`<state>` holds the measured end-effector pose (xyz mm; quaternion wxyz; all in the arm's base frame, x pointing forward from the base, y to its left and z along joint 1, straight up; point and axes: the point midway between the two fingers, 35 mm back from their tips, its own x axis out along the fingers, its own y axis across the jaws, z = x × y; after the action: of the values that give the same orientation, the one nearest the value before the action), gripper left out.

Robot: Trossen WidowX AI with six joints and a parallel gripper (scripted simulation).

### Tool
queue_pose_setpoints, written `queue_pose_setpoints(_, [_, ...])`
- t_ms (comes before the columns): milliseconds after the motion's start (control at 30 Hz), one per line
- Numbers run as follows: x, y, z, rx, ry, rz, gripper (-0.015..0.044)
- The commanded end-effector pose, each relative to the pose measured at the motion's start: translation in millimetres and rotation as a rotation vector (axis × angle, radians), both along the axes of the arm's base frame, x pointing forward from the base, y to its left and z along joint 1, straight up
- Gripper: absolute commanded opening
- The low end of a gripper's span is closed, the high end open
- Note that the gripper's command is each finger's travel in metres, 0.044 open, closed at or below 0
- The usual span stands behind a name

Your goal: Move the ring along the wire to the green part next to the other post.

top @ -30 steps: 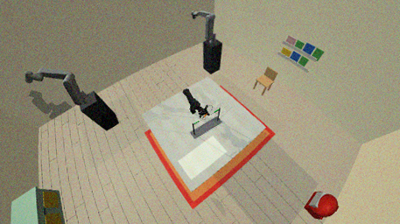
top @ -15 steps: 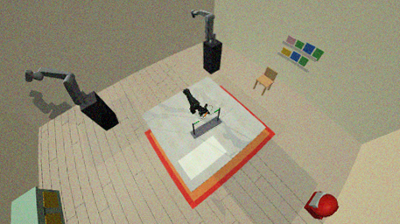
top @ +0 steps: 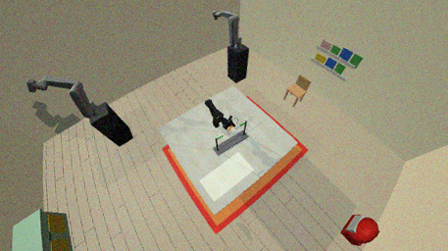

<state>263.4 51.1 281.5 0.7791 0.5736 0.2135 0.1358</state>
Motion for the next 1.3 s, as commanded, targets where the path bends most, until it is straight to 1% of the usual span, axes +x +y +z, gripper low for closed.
queue_pose_setpoints(0, [-1, 3, 11, 0.034, -0.016, 0.005, -0.015])
queue_pose_setpoints(1267, [-1, 8, 51, 0.298, -0.019, -0.001, -0.015])
